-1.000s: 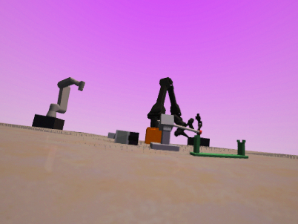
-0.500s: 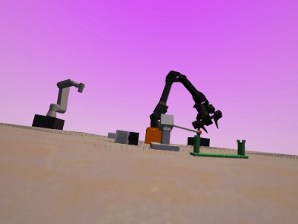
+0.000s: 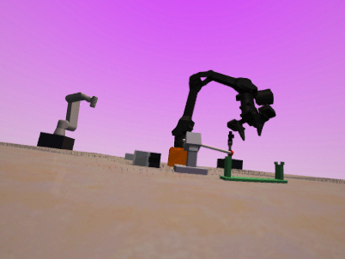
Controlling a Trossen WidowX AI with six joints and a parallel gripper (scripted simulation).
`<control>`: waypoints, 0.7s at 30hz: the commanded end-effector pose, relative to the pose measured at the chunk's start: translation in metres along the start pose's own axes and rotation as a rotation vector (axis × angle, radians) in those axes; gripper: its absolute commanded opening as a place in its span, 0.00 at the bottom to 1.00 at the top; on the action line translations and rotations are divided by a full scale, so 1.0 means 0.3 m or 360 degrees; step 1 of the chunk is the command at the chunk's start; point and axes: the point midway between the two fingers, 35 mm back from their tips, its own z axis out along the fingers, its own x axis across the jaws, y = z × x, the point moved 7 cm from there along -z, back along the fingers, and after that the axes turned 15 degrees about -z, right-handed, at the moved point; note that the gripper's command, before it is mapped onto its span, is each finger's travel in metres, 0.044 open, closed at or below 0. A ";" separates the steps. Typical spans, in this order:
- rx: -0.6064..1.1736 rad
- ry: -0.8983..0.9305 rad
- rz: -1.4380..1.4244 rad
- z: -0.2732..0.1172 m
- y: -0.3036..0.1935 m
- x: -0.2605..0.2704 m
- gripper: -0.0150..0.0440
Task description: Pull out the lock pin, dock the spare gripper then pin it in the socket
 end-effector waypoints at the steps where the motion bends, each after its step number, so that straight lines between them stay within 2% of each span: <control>1: -0.0072 0.0102 0.0161 0.007 -0.167 -0.019 0.76; 11: -0.0303 0.0282 0.0669 0.012 -0.624 0.067 0.76; 16: -0.0319 0.0288 0.0704 0.020 -0.649 0.079 0.76; 21: -0.0321 0.0288 0.0705 0.163 -0.592 0.072 0.76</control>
